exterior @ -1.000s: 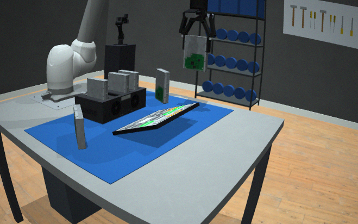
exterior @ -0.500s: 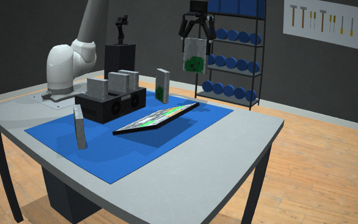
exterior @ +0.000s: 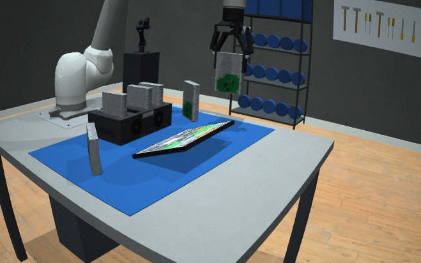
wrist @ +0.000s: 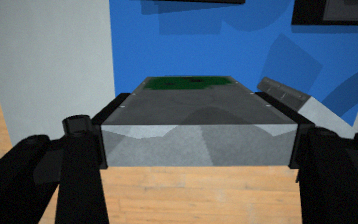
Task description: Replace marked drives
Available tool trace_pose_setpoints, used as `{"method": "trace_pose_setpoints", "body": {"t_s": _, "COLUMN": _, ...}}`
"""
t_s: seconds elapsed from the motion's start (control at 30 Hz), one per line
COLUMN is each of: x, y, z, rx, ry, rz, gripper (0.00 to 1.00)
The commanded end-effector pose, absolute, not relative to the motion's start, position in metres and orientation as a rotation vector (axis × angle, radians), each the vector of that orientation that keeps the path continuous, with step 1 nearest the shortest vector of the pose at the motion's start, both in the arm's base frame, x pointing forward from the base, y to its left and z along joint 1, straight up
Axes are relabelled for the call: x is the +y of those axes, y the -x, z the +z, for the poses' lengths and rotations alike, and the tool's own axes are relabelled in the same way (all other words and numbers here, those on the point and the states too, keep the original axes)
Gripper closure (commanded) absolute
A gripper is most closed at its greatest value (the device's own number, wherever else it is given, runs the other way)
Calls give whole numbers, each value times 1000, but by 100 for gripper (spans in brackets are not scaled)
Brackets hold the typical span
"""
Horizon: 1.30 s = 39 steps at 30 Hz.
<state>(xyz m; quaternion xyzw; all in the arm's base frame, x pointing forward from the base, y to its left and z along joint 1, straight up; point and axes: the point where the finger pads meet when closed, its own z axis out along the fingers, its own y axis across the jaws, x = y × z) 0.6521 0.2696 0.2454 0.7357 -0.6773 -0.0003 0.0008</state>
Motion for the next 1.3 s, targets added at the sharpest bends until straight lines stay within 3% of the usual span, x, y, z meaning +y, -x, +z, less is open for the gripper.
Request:
{"method": "trace_pose_setpoints", "body": {"t_s": 0.0, "x": 270, "y": -652, "z": 238, "rx": -2128, "ry": -2311, "rz": 0, "gripper": 90}}
{"method": "trace_pose_setpoints", "body": {"t_s": 1.27, "x": 270, "y": -652, "z": 143, "rx": -2128, "ry": -2311, "rz": 0, "gripper": 90}}
